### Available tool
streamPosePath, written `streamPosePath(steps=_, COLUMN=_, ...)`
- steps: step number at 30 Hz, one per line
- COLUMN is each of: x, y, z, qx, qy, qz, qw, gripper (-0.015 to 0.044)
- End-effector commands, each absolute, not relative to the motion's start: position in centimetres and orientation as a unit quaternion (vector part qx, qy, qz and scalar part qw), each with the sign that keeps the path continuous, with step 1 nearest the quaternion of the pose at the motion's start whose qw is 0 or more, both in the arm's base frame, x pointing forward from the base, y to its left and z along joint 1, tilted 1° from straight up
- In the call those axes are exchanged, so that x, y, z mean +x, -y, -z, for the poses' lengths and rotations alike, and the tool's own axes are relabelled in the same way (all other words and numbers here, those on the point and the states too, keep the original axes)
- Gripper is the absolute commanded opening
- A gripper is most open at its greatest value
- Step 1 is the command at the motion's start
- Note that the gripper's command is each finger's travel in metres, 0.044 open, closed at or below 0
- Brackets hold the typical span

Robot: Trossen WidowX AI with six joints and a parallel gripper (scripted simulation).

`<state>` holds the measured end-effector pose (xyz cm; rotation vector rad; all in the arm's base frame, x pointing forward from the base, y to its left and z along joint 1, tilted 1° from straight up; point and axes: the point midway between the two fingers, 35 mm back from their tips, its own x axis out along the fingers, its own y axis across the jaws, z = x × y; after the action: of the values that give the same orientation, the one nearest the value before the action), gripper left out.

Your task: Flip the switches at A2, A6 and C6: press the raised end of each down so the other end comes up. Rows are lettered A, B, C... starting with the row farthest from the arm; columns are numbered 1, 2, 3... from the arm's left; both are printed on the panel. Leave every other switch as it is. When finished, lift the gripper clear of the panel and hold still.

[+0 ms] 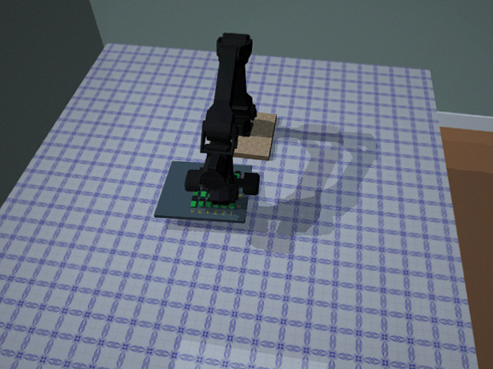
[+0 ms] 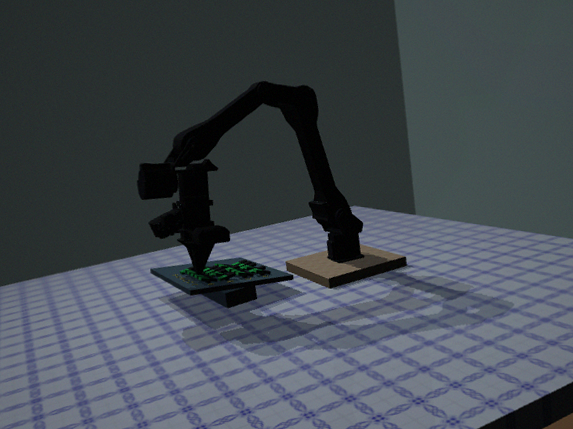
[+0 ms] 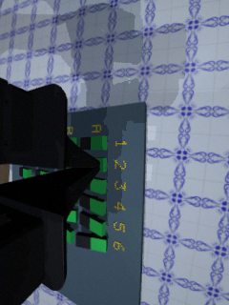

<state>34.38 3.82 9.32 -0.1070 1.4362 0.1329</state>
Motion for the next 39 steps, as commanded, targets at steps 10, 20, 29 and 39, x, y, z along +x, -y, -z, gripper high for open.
streamPosePath(steps=10, x=34.41, y=-3.86, z=-9.26, qx=-0.046, qy=-0.657, qz=-0.06, qw=0.75, gripper=0.0)
streamPosePath(steps=20, x=34.42, y=-3.87, z=-9.17, qx=-0.046, qy=-0.657, qz=-0.06, qw=0.75, gripper=0.0)
streamPosePath(steps=29, x=34.44, y=-3.87, z=-9.05, qx=-0.046, qy=-0.657, qz=-0.06, qw=0.75, gripper=0.0)
streamPosePath(steps=39, x=34.46, y=-3.87, z=-8.92, qx=-0.046, qy=-0.657, qz=-0.06, qw=0.75, gripper=0.0)
